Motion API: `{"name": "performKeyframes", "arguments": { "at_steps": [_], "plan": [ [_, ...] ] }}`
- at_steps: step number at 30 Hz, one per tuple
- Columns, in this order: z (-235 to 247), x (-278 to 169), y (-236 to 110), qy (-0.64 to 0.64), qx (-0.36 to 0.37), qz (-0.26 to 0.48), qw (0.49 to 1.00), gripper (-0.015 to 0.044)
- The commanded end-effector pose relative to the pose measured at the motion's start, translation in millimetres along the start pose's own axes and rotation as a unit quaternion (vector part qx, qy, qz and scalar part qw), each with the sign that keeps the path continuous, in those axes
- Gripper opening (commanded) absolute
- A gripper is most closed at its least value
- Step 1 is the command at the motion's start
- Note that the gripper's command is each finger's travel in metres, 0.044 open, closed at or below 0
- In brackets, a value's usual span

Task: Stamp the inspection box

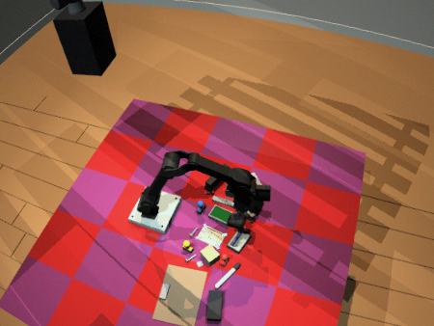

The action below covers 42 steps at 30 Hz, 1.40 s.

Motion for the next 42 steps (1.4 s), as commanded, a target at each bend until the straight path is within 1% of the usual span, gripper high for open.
{"name": "performKeyframes", "arguments": {
  "at_steps": [1,11,16,37,40,42],
  "plan": [
    [-1,-1,9,0.003,-0.002,0.001,1.0,0.0226],
    [-2,-2,24,0.003,-0.002,0.001,1.0,0.0226],
    [-2,-3,26,0.003,-0.002,0.001,1.0,0.0226],
    [-1,-2,23,0.0,-0.001,0.001,1.0,0.0086],
    [-1,-2,22,0.0,-0.001,0.001,1.0,0.0008],
    [-1,-2,21,0.0,0.0,0.001,1.0,0.0]
  ]
}}
Point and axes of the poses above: the point midway between the two fingers, 35 mm back from their tips, its own y axis out along the fingers, its own z axis across the jaws, x = y × z, the point moved 2 cm from there along -y, back along the fingers, and after that the axes turned 12 degrees about y, right-handed, at the moved point
